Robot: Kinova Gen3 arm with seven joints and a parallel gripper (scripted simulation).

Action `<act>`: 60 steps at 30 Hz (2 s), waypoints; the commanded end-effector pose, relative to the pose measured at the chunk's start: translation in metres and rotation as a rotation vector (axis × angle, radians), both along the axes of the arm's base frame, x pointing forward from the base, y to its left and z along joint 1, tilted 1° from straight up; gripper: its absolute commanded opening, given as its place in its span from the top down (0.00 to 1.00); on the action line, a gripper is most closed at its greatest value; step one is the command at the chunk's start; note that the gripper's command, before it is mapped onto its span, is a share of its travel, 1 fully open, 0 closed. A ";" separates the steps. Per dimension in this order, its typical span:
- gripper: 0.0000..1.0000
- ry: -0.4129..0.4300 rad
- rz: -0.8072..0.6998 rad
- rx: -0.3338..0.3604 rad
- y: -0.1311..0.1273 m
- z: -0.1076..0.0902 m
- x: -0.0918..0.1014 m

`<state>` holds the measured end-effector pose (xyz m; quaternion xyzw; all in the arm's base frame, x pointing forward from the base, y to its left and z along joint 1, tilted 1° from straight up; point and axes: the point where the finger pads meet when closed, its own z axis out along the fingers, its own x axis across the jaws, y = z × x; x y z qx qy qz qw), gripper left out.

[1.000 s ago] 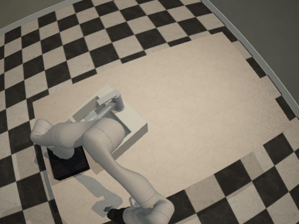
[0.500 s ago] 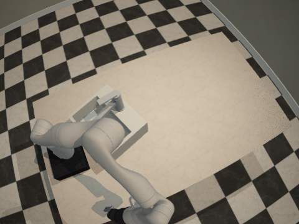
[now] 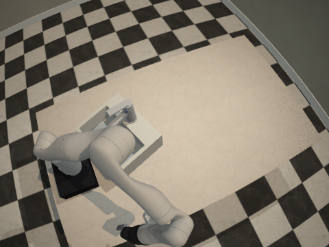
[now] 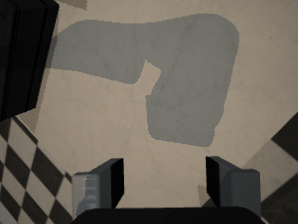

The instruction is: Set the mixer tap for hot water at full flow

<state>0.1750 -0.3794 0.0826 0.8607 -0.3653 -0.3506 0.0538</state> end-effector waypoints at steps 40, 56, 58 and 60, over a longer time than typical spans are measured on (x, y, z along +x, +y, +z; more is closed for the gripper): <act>0.00 -0.503 1.523 0.610 0.313 0.147 0.173; 0.00 -0.517 1.660 0.652 0.338 0.158 0.170; 0.00 -0.517 1.660 0.652 0.338 0.158 0.170; 0.00 -0.517 1.660 0.652 0.338 0.158 0.170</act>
